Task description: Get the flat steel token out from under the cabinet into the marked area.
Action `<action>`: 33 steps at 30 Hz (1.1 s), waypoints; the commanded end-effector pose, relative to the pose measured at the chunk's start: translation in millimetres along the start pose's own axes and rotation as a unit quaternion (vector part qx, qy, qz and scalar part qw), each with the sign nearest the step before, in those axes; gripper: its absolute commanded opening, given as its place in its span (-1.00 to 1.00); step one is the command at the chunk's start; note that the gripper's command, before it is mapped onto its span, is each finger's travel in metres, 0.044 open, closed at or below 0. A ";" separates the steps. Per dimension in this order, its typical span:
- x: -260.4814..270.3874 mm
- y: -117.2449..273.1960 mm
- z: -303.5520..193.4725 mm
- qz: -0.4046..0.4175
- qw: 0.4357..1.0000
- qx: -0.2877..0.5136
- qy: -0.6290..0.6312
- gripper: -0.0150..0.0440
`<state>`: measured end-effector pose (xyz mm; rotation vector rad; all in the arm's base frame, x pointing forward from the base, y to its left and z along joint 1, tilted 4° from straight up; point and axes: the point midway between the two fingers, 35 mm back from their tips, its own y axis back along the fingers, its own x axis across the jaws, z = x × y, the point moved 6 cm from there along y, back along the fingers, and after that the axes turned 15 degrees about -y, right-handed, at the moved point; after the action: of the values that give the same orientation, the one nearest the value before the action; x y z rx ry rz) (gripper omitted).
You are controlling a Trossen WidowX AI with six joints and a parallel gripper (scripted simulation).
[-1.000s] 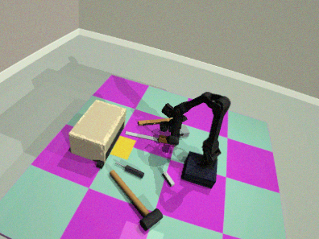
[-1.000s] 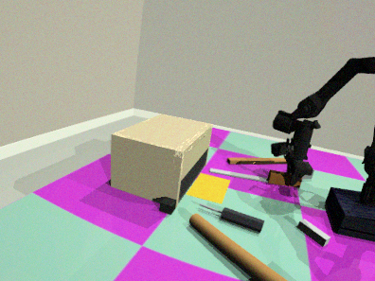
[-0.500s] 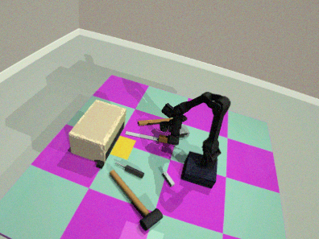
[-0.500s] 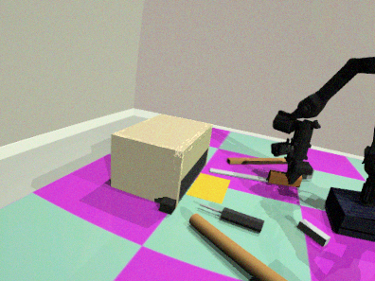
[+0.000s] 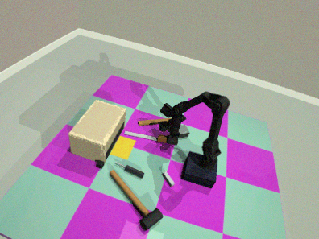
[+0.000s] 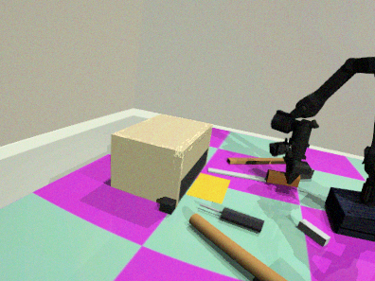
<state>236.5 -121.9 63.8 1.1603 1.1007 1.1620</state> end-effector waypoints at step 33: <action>13.6 1.0 49.1 0.001 1.000 -0.002 -0.002 -0.49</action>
<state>280.1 -113.5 67.9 1.1612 1.0984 1.1646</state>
